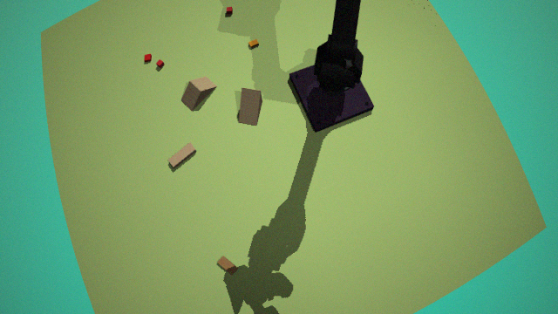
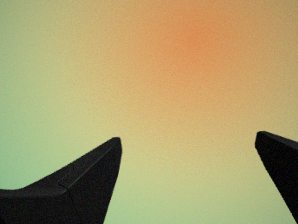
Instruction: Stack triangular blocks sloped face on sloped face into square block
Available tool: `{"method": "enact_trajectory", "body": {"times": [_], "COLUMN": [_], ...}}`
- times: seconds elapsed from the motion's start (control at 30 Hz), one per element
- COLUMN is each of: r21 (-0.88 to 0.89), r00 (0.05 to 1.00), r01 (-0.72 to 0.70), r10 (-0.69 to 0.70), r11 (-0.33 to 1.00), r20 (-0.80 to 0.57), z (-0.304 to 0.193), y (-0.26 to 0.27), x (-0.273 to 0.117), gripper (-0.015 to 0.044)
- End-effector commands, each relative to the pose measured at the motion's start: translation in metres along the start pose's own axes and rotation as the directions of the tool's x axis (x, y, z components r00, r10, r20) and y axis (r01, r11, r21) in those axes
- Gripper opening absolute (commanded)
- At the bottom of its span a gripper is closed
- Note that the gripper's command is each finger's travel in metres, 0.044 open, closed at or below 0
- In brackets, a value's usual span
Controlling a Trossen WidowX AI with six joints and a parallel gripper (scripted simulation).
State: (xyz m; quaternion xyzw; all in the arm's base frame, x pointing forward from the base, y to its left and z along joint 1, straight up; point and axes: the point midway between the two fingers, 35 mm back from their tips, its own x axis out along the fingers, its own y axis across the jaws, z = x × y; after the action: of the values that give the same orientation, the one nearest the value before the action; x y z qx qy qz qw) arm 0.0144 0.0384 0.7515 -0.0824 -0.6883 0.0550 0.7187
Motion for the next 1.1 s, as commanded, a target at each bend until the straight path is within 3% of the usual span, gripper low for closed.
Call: {"method": "enact_trajectory", "body": {"times": [0.0,0.33,0.57,0.77,1.07], "r21": [0.003,0.026,0.016,0.118,0.057], "r00": [1.000,0.969,0.873,0.801,0.637], "r01": [0.004,0.213,0.456,0.573,0.765], "r10": [-0.004,-0.214,-0.451,-0.585,-0.767], "r11": [1.000,0.977,0.890,0.811,0.641], "r20": [0.002,0.123,0.187,0.127,0.076], "z": [0.001,0.042,0.059,0.041,0.018], "y": [-0.001,-0.076,-0.160,-0.204,-0.274], "x": [0.000,-0.015,-0.043,-0.067,-0.111], "gripper": [0.0426,0.0440,0.0440,0.0440,0.0440]}}
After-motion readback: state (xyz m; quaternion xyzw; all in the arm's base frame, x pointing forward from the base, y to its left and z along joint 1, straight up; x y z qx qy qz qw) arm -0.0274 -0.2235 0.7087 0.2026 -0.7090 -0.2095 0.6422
